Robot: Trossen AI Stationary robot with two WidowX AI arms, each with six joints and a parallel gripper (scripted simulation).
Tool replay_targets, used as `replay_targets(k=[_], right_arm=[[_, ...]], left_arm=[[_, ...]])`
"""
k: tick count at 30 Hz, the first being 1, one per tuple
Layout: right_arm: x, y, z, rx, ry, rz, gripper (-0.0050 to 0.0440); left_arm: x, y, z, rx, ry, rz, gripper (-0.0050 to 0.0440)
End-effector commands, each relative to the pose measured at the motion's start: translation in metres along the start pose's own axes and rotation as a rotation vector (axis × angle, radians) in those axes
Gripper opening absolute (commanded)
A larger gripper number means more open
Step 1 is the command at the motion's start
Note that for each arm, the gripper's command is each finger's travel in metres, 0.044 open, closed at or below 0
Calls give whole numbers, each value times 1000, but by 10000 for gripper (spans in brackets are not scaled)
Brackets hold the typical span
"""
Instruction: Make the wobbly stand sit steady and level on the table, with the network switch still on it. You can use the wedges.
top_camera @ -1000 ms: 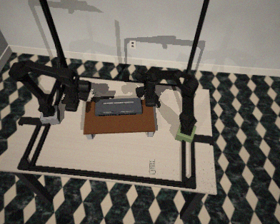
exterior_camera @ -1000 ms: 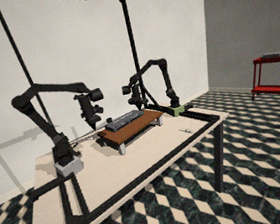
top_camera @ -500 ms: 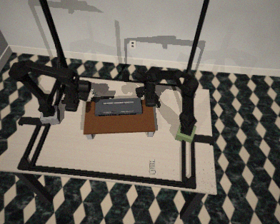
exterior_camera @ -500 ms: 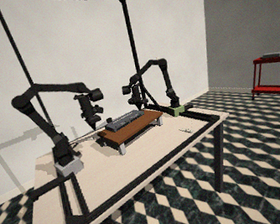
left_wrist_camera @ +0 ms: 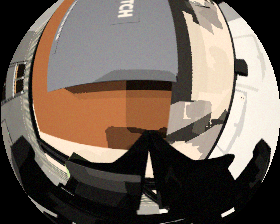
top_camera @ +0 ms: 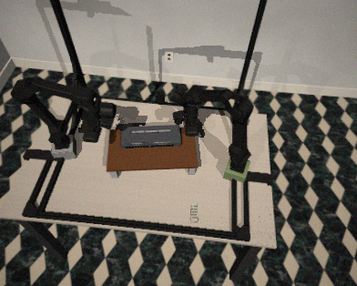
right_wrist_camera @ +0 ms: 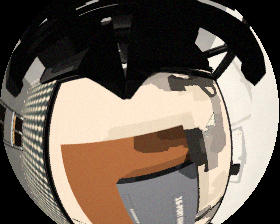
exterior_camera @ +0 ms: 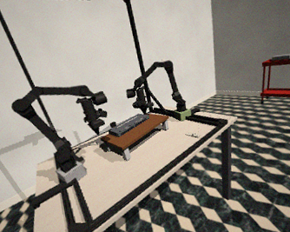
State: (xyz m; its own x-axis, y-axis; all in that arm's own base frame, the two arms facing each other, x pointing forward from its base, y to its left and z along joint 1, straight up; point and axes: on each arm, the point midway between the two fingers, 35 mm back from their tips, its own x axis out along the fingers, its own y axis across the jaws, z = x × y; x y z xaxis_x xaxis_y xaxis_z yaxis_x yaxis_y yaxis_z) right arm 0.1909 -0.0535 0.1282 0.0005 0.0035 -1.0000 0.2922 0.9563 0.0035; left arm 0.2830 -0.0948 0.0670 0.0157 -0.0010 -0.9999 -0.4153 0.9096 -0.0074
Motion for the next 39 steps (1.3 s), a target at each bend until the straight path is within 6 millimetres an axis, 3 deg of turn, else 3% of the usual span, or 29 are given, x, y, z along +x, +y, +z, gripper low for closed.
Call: replay_targets(k=[1,8,9,25,30,36,39], right_arm=[[0,0,0,0,0,0,0],[0,0,0,0,0,0,0],[0,0,0,0,0,0,0],[0,0,0,0,0,0,0],[-37,1,64,-3,-299,5,0],[-105,3,129,-6,-657,11,0],[-105,3,129,-6,-657,11,0]], left_arm=[[10,1,-2,-5,14,7,0],[10,1,-2,-5,14,7,0],[-60,0,-1,0,0,0,0],[-60,0,-1,0,0,0,0],[-60,1,-1,1,0,0,0],[-60,1,-1,1,0,0,0],[-60,1,-1,1,0,0,0]])
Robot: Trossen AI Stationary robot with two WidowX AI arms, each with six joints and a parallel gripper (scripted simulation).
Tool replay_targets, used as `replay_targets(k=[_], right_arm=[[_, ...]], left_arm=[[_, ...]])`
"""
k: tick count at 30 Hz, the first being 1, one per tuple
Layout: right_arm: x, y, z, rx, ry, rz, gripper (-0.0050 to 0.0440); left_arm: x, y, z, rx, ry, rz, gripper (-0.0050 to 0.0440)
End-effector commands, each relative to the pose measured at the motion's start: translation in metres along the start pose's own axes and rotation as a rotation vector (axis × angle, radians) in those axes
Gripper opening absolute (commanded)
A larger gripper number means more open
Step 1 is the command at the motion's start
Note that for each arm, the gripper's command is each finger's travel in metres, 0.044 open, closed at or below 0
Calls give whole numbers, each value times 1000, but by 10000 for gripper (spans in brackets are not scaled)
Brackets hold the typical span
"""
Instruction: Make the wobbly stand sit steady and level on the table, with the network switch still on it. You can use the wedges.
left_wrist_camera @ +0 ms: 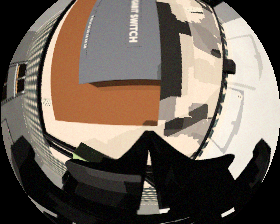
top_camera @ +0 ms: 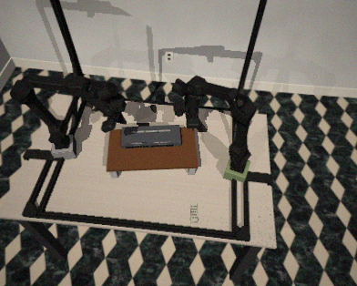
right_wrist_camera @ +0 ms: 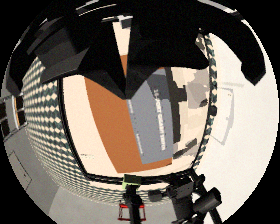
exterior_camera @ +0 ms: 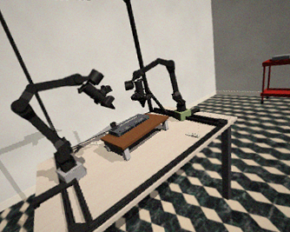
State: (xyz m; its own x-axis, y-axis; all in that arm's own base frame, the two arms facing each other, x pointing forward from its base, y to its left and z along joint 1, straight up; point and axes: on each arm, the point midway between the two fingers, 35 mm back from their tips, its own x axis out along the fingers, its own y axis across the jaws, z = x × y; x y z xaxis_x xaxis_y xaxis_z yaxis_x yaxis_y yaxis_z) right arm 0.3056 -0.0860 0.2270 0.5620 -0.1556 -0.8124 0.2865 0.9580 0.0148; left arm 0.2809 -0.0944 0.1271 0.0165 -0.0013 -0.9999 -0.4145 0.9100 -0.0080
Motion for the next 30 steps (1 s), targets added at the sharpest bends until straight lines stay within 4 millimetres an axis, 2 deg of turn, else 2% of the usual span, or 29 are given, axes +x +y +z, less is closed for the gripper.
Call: replay_targets(k=[1,3,4,9,14,20,21,24,30], right_arm=[[0,0,12,-4,-35,0,0],[0,0,12,-4,-35,0,0],[-6,0,17,-1,-66,1,0],[-39,2,81,-3,-325,6,0],[-86,3,138,-6,-585,10,0],[-86,3,138,-6,-585,10,0],[-95,3,141,-3,-616,12,0],[-127,4,168,-4,-759,14,0],[-201,5,210,-8,-1045,18,0]], left_arm=[[0,0,0,0,1,1,0],[0,0,0,0,1,1,0],[0,0,0,0,0,0,0],[0,0,0,0,0,0,0],[0,0,0,0,0,0,0],[0,0,0,0,0,0,0],[0,0,0,0,0,0,0],[0,0,0,0,0,0,0],[0,0,0,0,0,0,0]])
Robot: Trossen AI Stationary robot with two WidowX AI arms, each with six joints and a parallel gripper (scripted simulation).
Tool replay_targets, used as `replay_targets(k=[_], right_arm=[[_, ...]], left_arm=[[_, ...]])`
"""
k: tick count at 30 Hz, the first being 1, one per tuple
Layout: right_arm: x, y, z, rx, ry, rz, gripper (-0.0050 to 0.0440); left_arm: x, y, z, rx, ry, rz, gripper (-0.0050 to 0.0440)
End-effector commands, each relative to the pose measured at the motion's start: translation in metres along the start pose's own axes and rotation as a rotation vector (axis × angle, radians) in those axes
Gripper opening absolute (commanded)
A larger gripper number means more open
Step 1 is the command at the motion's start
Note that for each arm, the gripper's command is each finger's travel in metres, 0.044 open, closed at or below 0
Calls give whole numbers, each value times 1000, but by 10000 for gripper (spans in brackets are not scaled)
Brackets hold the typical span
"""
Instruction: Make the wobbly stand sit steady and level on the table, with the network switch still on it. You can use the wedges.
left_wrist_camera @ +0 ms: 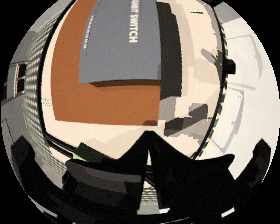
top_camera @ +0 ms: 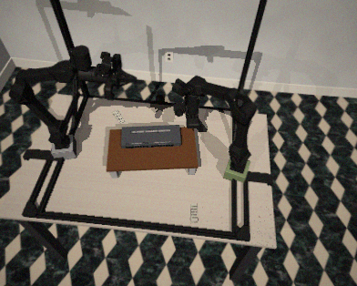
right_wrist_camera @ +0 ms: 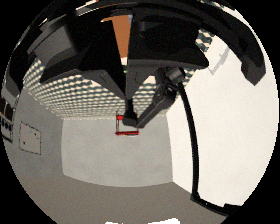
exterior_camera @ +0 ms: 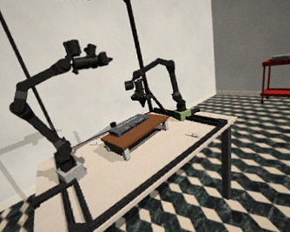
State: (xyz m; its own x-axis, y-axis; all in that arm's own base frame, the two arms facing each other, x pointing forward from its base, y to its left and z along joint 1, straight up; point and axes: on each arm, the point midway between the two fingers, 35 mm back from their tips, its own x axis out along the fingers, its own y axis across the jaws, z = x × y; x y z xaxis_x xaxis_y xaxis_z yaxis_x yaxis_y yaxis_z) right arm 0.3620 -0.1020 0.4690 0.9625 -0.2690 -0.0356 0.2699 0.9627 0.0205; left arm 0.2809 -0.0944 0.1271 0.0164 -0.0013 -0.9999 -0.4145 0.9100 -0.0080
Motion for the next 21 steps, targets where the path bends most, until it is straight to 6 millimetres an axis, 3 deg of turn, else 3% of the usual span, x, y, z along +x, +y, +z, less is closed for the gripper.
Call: replay_targets(k=[1,7,18,21], right_arm=[[-11,1,58,-6,-180,2,0],[-11,1,58,-6,-180,2,0],[-84,4,186,-8,-663,10,0],[-84,4,186,-8,-663,10,0]], left_arm=[[0,0,0,0,0,0,0],[0,0,0,0,0,0,0],[0,0,0,0,0,0,0],[0,0,0,0,0,0,0]])
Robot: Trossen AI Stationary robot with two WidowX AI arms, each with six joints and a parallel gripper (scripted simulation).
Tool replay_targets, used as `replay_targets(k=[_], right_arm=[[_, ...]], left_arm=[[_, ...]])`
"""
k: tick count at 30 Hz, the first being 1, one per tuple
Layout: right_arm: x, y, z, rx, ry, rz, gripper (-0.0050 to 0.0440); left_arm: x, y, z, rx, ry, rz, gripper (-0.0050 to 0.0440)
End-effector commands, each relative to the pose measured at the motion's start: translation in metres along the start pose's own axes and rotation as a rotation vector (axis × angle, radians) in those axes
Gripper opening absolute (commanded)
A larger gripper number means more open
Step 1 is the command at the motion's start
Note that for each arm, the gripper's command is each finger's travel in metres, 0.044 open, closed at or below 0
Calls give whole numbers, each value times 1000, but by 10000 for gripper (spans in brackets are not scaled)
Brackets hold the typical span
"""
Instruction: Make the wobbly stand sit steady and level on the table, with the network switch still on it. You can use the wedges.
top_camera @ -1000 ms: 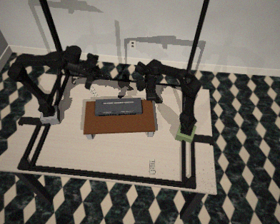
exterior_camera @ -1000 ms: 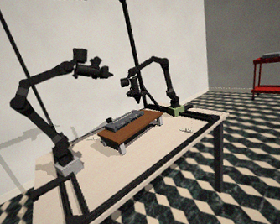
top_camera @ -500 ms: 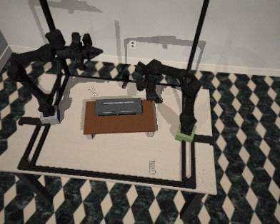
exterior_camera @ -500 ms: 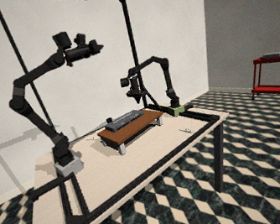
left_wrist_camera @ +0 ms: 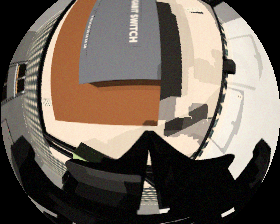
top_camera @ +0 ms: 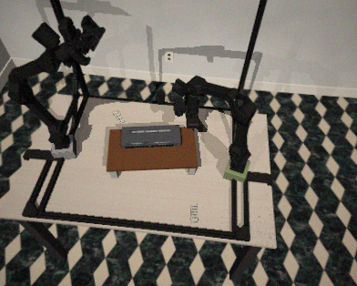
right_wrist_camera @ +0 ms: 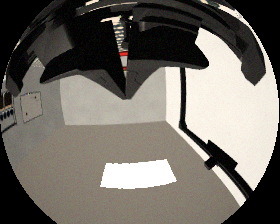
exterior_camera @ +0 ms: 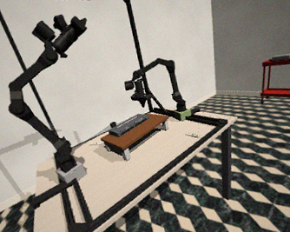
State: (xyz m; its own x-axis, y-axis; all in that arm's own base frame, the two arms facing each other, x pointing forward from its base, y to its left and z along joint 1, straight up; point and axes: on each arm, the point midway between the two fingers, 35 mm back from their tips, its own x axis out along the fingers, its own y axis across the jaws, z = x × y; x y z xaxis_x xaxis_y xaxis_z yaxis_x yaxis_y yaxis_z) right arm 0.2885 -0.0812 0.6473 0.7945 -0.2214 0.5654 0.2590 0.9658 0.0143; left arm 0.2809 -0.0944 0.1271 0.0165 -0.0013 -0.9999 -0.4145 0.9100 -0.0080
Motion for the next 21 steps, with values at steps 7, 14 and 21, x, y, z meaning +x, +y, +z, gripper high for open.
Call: replay_targets(k=[7,14,21], right_arm=[[-5,1,60,-4,-193,3,0],[-32,3,149,-10,-502,6,0],[-43,3,160,-6,-540,9,0]], left_arm=[[0,0,0,0,0,0,0],[0,0,0,0,0,0,0],[0,0,0,0,0,0,0]])
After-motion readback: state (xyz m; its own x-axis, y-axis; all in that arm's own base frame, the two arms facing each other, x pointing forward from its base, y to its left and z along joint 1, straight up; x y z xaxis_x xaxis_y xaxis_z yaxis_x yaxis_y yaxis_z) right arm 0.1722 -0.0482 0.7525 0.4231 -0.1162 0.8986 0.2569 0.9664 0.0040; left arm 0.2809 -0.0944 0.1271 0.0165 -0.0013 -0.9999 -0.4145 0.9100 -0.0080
